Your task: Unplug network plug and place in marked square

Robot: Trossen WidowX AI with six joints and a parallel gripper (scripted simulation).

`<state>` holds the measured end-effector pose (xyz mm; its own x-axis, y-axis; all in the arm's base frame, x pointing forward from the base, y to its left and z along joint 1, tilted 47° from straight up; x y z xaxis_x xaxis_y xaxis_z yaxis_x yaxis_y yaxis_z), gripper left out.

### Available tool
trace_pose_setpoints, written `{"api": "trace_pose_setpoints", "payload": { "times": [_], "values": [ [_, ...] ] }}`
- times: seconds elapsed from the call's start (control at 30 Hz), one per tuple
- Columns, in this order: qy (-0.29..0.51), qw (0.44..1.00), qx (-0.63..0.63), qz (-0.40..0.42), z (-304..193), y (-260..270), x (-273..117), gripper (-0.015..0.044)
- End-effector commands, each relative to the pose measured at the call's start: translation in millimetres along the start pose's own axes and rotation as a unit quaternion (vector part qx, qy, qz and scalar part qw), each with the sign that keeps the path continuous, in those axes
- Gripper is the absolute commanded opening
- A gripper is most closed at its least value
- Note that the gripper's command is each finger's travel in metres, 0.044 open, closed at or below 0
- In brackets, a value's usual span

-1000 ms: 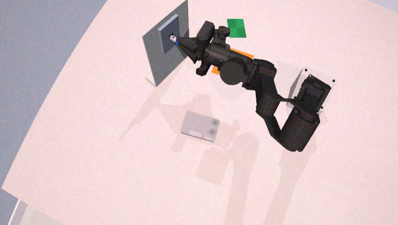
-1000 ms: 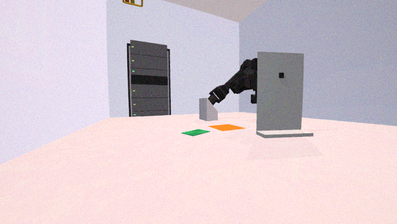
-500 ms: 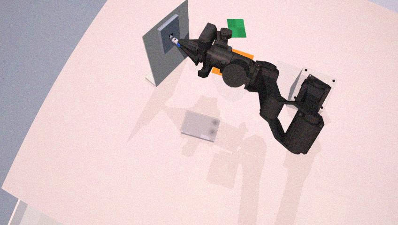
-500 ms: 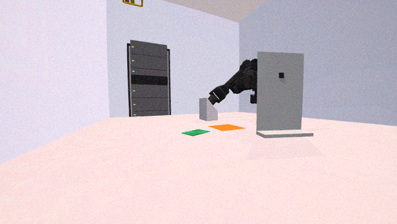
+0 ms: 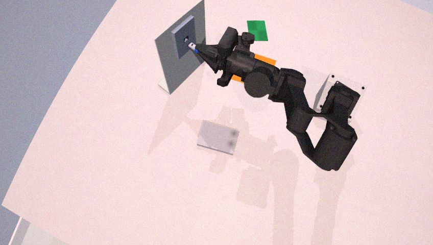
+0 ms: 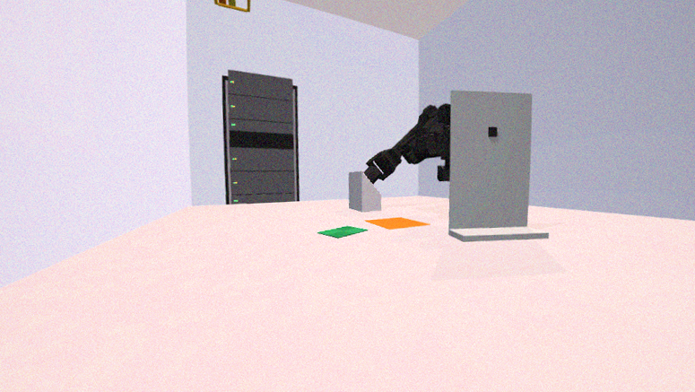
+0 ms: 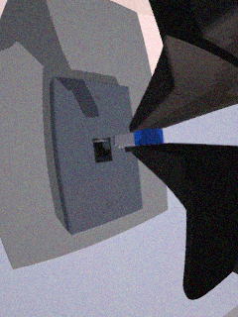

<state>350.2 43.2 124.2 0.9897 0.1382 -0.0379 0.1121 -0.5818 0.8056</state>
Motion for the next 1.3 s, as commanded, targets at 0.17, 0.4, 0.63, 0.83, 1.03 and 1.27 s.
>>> {"api": "trace_pose_setpoints", "payload": {
  "times": [0.17,0.4,0.63,0.83,1.03,1.27],
  "values": [
    [-0.003,1.0,0.0,0.0,-1,0,-5,0.0],
    [-0.003,1.0,0.0,0.0,-2,0,-8,0.0],
    [-0.003,1.0,0.0,0.0,-4,1,-11,0.0],
    [-0.003,1.0,0.0,0.0,-5,1,-13,0.0],
    [-0.003,1.0,0.0,0.0,-6,1,-15,0.0],
    [-0.003,1.0,0.0,0.0,-7,1,-18,0.0]
  ]
}}
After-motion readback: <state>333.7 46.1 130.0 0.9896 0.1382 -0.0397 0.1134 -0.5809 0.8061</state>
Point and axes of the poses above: the point midway between the two fingers, 35 mm back from their tips, its own x axis out along the fingers, its own y axis across the jaws, z = x × y, the point moved 2 cm from there along -x, back along the fingers, and after that the axes turned 11 degrees about -x, right-handed, at the moved point
